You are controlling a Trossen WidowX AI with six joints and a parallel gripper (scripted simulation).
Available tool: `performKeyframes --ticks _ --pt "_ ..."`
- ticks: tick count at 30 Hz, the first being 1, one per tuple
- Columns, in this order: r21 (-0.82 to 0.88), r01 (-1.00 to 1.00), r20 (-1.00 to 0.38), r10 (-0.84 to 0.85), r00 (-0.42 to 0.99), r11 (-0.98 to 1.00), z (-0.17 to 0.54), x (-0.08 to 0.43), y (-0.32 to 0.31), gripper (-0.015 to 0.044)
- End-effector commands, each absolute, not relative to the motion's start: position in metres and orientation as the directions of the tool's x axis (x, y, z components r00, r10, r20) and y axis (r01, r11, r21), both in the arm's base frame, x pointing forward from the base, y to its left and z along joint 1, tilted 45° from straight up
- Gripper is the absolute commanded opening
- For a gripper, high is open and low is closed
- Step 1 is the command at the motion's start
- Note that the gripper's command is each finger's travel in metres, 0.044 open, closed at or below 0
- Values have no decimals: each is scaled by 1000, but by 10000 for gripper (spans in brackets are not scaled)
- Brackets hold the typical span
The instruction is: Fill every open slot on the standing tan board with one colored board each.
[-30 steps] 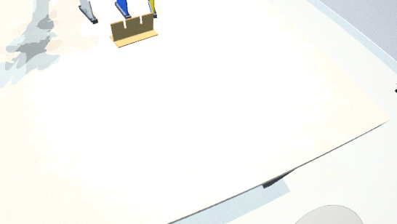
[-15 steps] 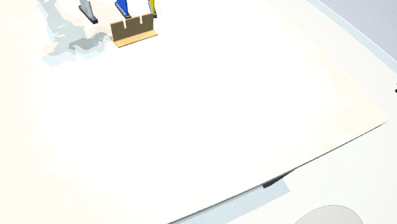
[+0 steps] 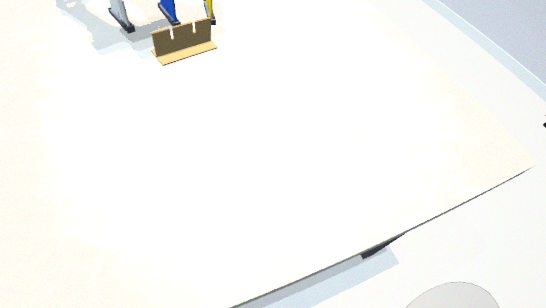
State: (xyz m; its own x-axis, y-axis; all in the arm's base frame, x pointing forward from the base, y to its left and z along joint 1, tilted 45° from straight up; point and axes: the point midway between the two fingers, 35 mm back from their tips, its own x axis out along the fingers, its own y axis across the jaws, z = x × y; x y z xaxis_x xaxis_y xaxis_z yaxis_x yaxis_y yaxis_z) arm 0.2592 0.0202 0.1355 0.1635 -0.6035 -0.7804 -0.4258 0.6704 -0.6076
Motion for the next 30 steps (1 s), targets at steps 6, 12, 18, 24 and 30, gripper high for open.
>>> performKeyframes --ticks 6,12,18,24,30 --pt "-658 -389 -710 -703 35 645 133 224 9 183" --pt "-656 -389 -712 -701 37 646 107 228 -12 183" --pt "-660 -388 -709 -705 37 643 82 227 -34 183" --pt "-661 -388 -708 -705 37 643 74 230 -46 183" --pt "-661 -388 -708 -705 37 643 71 230 -48 183"
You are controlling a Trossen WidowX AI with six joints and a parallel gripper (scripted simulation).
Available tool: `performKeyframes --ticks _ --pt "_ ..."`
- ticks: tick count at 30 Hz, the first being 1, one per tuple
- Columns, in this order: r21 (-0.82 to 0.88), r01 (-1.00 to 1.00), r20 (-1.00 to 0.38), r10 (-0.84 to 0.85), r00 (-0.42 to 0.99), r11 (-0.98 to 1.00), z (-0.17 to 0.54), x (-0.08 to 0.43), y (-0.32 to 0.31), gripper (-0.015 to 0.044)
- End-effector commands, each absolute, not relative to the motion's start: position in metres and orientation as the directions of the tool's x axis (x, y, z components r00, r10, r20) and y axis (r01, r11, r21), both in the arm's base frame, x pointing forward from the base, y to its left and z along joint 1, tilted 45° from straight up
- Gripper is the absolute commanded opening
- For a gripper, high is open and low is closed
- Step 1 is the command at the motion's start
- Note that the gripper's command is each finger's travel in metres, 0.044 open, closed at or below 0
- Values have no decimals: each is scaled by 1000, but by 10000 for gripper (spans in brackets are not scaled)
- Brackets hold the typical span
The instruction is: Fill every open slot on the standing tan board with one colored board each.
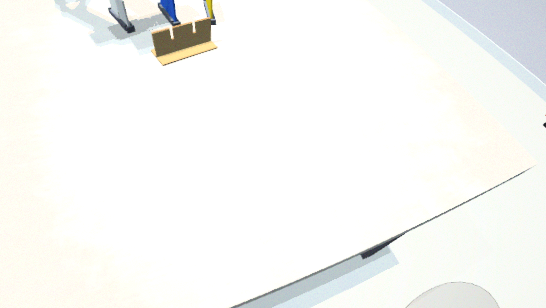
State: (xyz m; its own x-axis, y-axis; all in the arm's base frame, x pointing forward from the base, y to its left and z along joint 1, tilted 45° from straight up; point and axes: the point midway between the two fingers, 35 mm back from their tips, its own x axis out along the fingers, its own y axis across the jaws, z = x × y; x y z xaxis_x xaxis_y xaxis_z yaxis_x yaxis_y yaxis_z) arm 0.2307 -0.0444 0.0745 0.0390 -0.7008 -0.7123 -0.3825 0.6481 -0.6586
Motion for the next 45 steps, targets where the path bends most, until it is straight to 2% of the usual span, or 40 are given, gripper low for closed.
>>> performKeyframes --ticks 1,39,45 --pt "-661 -388 -708 -705 37 643 70 230 -49 183" --pt "-663 -387 -706 -707 38 641 29 231 -91 183" --pt "-663 -387 -706 -707 38 641 29 231 -91 25"
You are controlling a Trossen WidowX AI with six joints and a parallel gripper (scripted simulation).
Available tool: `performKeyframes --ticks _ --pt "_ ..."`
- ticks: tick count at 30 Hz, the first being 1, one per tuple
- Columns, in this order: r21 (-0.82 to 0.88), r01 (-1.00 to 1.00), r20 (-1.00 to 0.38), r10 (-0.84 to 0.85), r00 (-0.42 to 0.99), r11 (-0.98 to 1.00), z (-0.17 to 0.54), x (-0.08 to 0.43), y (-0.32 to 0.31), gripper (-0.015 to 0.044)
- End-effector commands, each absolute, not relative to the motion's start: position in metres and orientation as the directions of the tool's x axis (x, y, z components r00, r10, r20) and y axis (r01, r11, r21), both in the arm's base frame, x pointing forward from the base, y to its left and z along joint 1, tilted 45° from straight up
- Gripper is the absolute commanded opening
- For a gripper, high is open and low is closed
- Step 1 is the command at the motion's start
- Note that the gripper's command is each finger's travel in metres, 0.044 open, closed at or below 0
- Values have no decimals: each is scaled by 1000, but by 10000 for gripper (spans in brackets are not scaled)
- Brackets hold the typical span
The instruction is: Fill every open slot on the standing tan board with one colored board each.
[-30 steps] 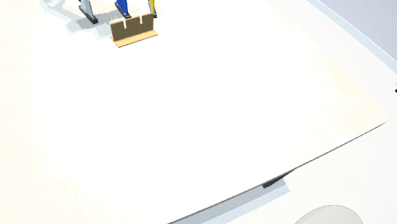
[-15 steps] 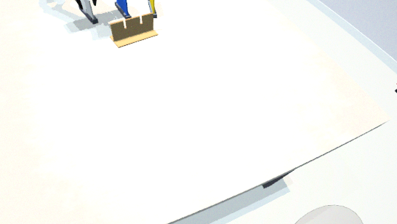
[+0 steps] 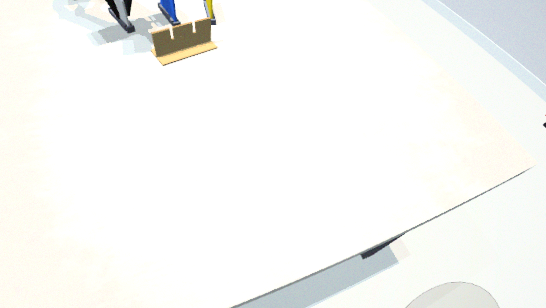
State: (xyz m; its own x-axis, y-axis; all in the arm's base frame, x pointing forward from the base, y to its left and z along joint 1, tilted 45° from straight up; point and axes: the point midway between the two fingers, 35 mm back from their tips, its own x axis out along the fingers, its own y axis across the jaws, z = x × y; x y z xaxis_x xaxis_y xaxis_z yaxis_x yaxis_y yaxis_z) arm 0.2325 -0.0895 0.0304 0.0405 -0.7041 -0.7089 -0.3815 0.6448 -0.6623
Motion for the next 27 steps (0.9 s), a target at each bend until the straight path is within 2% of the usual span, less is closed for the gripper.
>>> performKeyframes --ticks 1,27 --pt "-663 -387 -706 -707 38 641 29 231 -91 0" --pt "-661 -388 -707 -706 37 642 55 230 -64 0"
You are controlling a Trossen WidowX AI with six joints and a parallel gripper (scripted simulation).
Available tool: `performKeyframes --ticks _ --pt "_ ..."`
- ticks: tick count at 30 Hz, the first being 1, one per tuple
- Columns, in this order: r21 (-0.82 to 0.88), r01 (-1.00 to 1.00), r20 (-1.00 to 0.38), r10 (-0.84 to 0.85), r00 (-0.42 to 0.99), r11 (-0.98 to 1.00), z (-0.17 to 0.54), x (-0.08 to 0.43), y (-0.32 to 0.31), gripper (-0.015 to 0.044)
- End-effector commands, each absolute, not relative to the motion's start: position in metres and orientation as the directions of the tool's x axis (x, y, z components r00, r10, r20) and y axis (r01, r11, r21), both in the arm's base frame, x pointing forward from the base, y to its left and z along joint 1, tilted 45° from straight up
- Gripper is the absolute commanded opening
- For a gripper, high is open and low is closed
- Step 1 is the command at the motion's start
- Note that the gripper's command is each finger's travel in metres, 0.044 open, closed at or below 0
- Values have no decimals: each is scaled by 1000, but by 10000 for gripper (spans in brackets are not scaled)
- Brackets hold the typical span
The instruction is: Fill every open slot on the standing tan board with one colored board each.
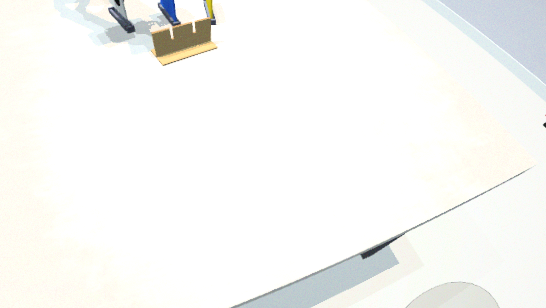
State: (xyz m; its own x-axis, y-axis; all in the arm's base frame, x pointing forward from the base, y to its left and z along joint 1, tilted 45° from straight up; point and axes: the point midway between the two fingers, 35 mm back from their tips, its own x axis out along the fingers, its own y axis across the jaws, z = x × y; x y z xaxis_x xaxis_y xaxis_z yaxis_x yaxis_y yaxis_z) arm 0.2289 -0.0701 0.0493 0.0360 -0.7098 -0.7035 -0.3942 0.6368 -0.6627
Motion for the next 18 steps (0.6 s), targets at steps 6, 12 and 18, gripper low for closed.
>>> performKeyframes --ticks 6,12,18 --pt "-661 -388 -708 -705 37 643 65 229 -55 0" --pt "-660 -388 -708 -705 37 643 75 229 -45 0" --pt "-660 -388 -709 -705 37 643 84 228 -35 0"
